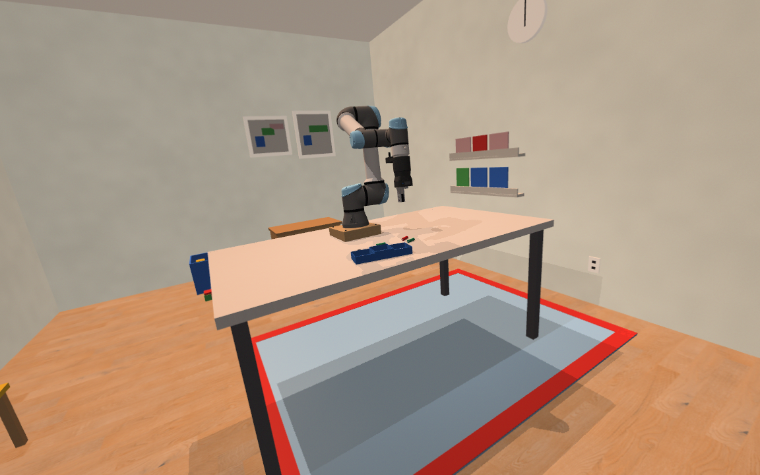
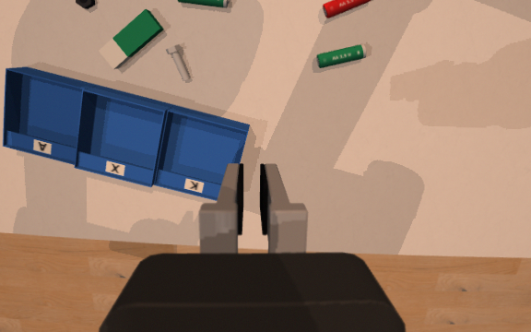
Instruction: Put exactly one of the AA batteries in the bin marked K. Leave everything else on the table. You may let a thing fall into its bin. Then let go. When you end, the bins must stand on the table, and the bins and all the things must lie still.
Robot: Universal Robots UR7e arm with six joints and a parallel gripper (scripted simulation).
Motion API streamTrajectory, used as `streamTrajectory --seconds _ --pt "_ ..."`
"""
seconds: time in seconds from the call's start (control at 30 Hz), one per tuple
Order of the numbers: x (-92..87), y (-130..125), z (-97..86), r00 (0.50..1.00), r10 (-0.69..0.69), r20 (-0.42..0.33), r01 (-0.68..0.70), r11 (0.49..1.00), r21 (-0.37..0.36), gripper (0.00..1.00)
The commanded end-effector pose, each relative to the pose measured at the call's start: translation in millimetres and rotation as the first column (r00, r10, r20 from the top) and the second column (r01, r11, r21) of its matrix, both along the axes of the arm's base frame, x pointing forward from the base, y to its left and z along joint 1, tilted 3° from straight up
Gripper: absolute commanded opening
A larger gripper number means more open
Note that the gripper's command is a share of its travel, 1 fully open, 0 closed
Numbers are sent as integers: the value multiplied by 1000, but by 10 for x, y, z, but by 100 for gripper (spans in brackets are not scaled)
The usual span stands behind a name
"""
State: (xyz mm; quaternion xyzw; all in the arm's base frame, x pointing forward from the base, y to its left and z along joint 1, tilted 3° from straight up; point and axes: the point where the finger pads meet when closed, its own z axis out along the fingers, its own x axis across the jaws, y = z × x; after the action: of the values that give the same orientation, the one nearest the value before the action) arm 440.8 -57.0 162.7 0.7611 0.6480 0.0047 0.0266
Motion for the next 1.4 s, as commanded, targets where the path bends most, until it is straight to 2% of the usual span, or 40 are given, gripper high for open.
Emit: streamTrajectory --seconds 0.0,0.03,0.13,0.2,0.33,0.87,0.97,1.03,1.1,1.37 --pt "-299 -96 -21 1000 -9 -20 9 1000 10 31" --pt "-359 -113 -26 1000 -9 -20 9 1000 10 31" --pt "-359 -114 -26 1000 -9 -20 9 1000 10 31" --pt "-524 -138 -44 996 -40 -82 44 998 49 31" --pt "-811 -179 -75 996 -40 -82 44 998 49 31" --pt "-812 -180 -75 996 -40 -82 44 998 49 31" --pt "-759 -380 -215 991 110 -79 -106 993 55 31" --pt "-759 -380 -215 991 110 -79 -106 993 55 31" --pt "-723 -513 -308 975 209 -77 -205 977 58 31" --pt "-582 -1047 -682 907 415 -76 -411 910 63 31"
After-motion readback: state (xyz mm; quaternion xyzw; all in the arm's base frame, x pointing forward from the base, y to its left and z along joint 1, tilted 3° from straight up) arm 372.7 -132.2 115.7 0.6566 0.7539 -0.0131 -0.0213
